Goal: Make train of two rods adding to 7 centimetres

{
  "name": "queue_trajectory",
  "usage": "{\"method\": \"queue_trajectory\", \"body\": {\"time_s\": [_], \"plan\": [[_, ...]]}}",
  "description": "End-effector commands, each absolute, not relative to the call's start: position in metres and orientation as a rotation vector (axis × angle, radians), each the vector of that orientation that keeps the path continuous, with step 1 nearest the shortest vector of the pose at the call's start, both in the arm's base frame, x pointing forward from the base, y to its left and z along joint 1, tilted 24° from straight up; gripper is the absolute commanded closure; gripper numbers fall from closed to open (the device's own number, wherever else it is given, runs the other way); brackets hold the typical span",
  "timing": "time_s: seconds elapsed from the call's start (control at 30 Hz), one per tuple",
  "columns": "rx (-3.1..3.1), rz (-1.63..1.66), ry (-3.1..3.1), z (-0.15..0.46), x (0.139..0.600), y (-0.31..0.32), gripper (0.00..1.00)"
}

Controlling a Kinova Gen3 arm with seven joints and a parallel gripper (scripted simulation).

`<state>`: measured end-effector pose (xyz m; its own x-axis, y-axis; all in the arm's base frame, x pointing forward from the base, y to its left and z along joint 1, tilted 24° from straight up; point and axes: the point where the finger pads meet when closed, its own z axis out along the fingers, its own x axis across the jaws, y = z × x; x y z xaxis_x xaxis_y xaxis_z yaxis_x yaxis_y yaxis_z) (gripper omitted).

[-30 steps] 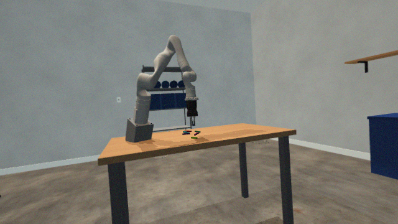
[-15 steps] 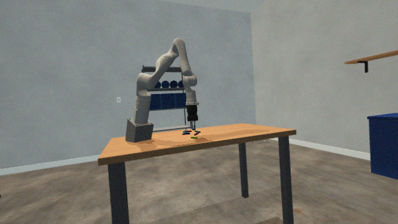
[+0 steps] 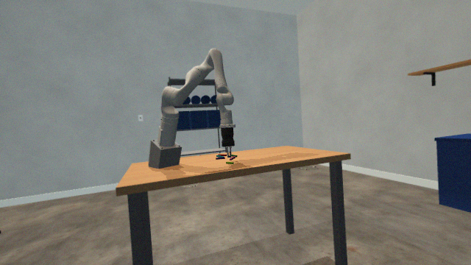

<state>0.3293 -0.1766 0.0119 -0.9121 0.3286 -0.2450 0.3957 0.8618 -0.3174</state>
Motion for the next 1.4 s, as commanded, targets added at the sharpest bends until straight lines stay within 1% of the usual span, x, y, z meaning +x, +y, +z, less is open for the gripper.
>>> {"method": "queue_trajectory", "body": {"time_s": [0.0,1.37], "plan": [[0.564,-0.548,2.854,0.011,0.328,-0.179,0.76],[0.565,-0.548,2.854,0.0,0.329,-0.183,0.76]]}}
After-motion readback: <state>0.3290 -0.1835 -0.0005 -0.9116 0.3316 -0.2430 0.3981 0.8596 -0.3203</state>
